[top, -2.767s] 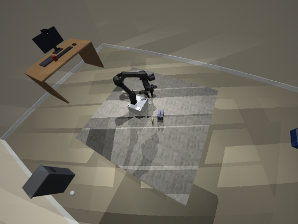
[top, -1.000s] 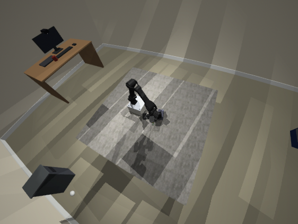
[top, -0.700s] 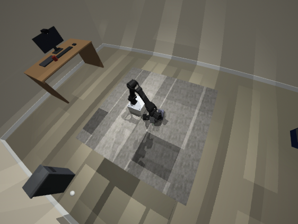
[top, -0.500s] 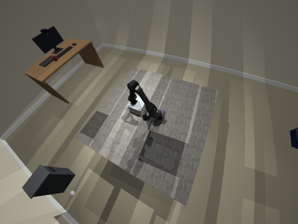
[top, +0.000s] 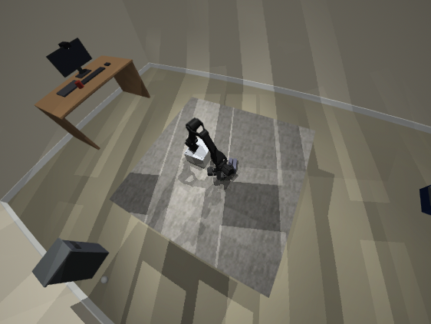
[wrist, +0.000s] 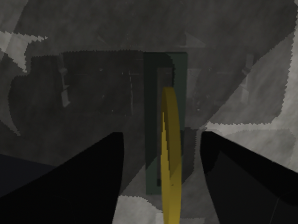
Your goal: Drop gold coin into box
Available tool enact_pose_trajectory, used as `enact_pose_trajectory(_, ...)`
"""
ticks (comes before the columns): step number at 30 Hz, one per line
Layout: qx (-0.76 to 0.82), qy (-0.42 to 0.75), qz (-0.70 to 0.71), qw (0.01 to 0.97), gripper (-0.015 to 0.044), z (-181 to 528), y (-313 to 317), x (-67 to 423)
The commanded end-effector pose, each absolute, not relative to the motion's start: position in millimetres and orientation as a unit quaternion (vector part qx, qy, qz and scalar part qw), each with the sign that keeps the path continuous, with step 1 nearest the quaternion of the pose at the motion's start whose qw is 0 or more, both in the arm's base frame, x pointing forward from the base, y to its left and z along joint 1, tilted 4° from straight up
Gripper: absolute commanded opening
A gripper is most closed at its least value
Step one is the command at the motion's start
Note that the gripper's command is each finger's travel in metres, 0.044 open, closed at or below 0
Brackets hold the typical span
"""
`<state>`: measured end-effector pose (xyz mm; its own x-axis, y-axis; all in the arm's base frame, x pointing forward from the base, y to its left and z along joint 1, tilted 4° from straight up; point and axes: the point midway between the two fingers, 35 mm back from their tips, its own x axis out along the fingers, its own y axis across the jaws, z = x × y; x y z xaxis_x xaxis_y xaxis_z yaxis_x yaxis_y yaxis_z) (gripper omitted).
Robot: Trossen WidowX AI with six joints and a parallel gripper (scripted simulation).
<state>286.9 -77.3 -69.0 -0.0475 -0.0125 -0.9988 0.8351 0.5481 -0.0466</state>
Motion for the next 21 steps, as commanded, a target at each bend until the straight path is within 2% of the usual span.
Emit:
enact_pose_trajectory(1,0.323,0.638,-0.346,0.607,0.0161,-77.9,-76.1,283.1)
enact_pose_trajectory(4,0.323,0.638,-0.346,0.607,0.0161,-80.1,-76.1,282.8)
enact_pose_trajectory(10,0.323,0.638,-0.346,0.607,0.0003,-80.1,-76.1,282.8)
enact_pose_trajectory(21,0.323,0.638,-0.346,0.607,0.0,-80.1,-76.1,282.8)
